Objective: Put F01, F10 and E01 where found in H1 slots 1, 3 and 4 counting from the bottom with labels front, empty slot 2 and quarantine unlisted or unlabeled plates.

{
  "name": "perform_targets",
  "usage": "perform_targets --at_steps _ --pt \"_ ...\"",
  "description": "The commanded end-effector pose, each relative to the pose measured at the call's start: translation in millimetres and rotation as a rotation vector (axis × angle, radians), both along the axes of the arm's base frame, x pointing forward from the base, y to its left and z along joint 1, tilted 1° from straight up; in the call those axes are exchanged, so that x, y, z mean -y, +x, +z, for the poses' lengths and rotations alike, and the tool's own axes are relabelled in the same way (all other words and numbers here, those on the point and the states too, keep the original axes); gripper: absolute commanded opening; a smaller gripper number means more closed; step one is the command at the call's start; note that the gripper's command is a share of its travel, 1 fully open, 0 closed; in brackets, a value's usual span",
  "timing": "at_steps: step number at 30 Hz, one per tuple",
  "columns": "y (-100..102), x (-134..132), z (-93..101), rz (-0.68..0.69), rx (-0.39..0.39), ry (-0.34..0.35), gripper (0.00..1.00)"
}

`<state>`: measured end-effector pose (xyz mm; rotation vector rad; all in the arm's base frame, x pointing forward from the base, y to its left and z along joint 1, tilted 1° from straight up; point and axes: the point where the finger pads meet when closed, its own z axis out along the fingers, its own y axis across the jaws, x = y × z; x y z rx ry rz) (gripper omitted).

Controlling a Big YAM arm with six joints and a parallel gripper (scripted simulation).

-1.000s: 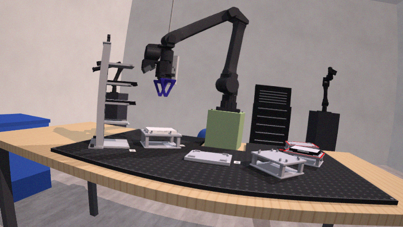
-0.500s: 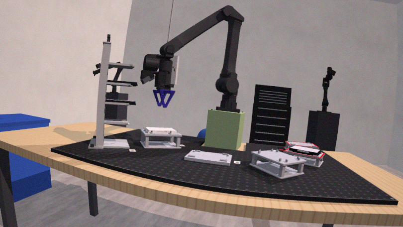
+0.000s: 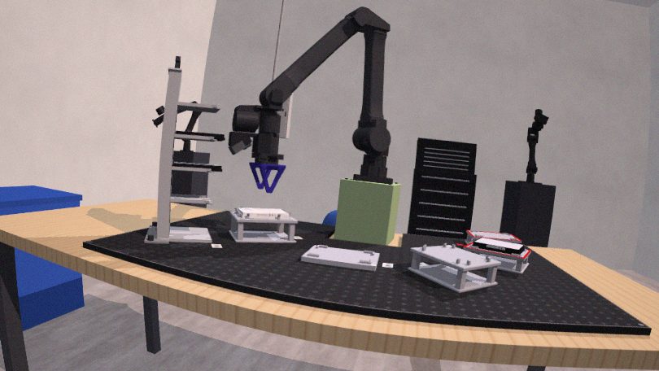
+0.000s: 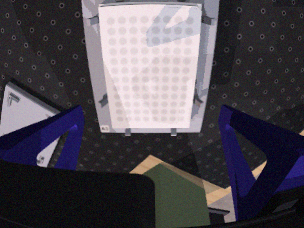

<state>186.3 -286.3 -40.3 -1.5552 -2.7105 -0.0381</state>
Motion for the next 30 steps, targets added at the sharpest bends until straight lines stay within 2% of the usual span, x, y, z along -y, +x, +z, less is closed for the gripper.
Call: perform_targets --at_steps 1,18,21,30 --pt "10 11 13.9 -0.005 0.035 -0.053 1.0" --pt "10 14 12.1 -0.001 0.027 -0.042 1.0" --pt "6 2 -2.9 -0.004 0.012 -0.019 1.0" --pt "6 2 -15.1 -0.003 0.012 -0.019 1.0"
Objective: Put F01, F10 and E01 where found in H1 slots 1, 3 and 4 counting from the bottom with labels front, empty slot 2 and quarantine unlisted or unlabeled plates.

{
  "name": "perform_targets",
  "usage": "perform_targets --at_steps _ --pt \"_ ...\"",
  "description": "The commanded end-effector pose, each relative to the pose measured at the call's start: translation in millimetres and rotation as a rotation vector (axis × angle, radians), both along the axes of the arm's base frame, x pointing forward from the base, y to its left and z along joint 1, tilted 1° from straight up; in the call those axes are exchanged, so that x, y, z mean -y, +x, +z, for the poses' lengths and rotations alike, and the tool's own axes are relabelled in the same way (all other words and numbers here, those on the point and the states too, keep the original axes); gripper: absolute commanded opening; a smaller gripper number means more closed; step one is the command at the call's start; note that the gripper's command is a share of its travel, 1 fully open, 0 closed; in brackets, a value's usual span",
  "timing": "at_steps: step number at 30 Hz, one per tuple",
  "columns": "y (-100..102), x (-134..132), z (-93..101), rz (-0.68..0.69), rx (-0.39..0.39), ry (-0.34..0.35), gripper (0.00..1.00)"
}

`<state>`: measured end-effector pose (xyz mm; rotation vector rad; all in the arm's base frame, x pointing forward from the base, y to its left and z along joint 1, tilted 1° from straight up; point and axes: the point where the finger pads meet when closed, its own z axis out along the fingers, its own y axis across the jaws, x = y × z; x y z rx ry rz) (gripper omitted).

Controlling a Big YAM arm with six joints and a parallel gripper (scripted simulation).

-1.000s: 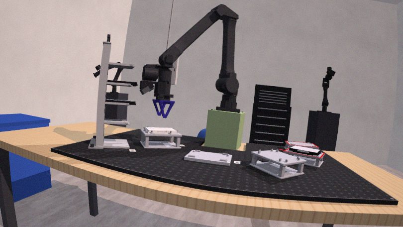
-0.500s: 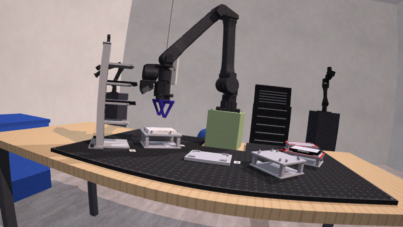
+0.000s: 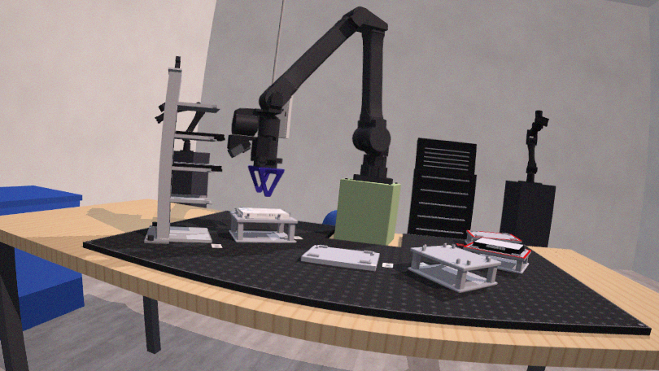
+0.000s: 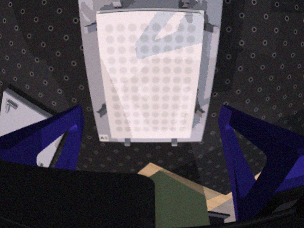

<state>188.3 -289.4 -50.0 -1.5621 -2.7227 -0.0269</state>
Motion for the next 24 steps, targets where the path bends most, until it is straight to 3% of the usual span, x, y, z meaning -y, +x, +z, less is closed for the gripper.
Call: perform_targets --at_steps 1,24 --pt "4 -1 -5.4 -0.003 0.003 -0.005 1.0" --pt "4 -2 -32.3 -0.003 0.003 -0.004 1.0"
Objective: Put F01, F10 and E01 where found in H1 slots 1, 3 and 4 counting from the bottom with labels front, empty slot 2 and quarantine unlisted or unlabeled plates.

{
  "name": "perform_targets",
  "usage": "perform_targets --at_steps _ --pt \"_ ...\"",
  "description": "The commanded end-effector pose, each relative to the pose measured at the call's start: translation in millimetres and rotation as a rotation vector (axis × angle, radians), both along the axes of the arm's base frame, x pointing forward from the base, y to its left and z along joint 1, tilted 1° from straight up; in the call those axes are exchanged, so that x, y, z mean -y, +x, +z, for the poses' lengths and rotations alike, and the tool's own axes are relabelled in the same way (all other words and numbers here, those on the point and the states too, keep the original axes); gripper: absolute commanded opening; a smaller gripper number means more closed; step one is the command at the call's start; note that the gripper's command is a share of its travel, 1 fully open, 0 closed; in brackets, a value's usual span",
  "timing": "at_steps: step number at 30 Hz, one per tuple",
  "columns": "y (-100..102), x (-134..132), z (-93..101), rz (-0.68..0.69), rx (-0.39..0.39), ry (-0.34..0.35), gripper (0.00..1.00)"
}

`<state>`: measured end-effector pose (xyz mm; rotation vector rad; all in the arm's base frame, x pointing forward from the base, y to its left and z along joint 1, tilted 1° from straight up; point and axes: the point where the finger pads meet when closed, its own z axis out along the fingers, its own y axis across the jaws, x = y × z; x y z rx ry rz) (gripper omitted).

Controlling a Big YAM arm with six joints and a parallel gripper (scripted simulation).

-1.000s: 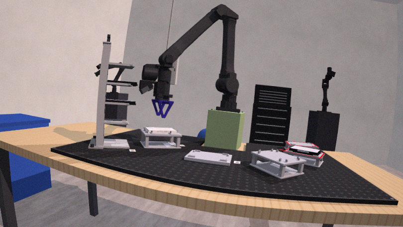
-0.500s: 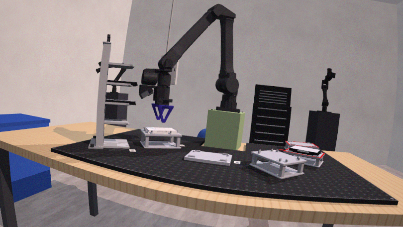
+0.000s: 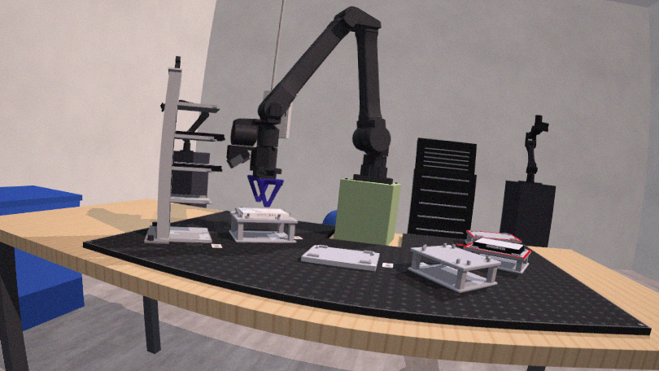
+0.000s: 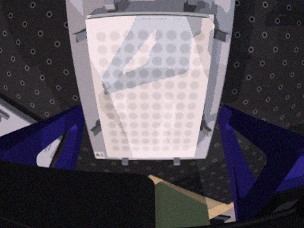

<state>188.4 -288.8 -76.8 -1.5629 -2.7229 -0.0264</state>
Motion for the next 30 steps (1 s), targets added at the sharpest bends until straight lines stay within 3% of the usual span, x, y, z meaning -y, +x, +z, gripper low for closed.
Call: perform_targets --at_steps 1,23,24,29,30 --pt "4 -2 -6.8 -0.003 0.003 -0.004 1.0" --pt "3 -3 -33.0 -0.003 0.002 -0.003 1.0" --pt "7 9 -24.1 -0.001 0.015 -0.023 1.0" --pt "7 9 -24.1 -0.001 0.015 -0.023 1.0" --pt "7 9 -24.1 -0.001 0.015 -0.023 0.86"
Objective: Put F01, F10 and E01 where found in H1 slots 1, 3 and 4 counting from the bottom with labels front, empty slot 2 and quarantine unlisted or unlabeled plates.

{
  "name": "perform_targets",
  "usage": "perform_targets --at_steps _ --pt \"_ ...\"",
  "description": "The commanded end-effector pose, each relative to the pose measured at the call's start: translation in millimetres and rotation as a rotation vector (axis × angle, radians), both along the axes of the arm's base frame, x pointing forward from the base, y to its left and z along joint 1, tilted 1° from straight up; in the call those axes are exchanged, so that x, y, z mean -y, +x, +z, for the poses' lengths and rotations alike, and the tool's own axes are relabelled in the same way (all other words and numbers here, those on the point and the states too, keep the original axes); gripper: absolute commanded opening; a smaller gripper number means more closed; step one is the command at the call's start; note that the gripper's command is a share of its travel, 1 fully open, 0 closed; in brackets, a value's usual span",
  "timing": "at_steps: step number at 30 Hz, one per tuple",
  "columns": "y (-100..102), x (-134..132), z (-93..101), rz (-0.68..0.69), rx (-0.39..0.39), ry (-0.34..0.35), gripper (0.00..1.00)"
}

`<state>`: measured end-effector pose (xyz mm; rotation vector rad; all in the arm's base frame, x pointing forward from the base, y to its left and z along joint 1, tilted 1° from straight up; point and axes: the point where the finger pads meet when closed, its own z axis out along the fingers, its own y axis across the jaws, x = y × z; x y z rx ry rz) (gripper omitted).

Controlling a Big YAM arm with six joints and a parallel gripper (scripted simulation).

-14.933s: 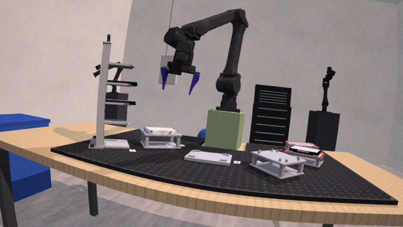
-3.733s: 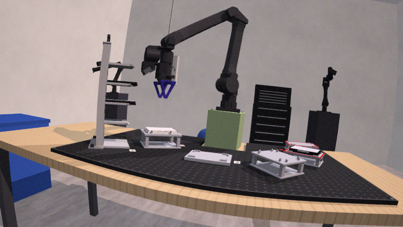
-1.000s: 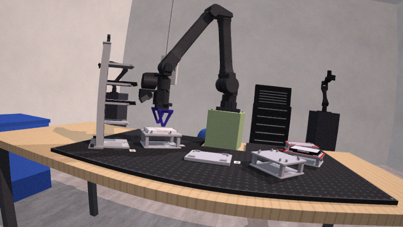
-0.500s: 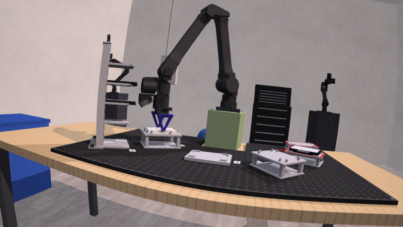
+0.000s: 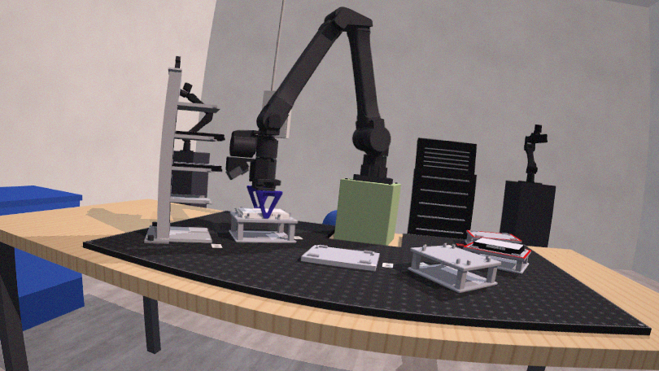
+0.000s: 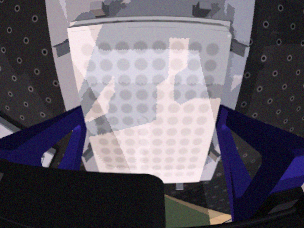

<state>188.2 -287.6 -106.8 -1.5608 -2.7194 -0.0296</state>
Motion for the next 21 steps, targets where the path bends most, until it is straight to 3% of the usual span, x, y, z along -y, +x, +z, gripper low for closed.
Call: perform_targets --at_steps 1,21 --pt "7.2 9.9 5.9 -0.001 0.017 -0.027 0.86" --pt "7.0 4.6 9.5 -0.003 0.021 -0.032 0.86"
